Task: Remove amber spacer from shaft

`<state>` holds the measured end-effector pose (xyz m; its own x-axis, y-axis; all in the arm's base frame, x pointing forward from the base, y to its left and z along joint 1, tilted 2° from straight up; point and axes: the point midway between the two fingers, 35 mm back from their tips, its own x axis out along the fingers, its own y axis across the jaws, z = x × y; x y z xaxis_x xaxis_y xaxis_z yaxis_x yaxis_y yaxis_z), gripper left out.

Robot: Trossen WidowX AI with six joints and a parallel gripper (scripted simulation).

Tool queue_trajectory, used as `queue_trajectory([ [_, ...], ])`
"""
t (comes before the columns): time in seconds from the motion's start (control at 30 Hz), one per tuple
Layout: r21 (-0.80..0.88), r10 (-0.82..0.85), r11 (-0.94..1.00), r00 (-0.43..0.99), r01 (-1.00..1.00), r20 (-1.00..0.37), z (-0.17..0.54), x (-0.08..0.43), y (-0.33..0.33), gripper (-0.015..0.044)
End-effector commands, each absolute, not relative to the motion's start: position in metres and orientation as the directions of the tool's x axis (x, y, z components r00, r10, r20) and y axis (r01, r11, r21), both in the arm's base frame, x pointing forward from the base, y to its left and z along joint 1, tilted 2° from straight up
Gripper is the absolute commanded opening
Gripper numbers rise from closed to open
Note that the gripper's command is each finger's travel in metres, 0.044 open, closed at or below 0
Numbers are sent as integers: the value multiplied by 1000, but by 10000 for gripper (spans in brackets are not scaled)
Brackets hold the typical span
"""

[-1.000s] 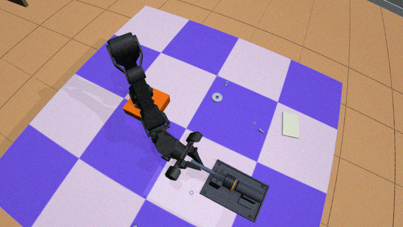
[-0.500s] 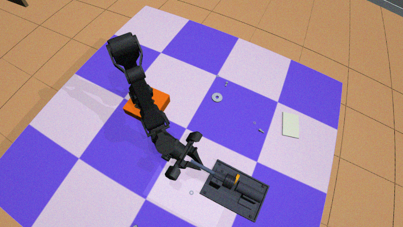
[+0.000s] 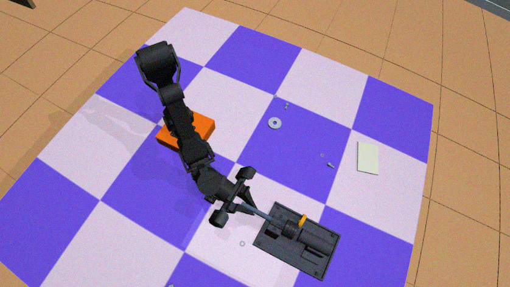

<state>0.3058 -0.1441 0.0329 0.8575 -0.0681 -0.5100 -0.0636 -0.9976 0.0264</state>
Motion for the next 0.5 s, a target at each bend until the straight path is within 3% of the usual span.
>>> queue_trajectory([
  [0.0,31,-69,-998,857,-61,-510,33,307,-144,0],
  [0.47,31,-69,-998,857,-61,-510,33,311,-144,0],
])
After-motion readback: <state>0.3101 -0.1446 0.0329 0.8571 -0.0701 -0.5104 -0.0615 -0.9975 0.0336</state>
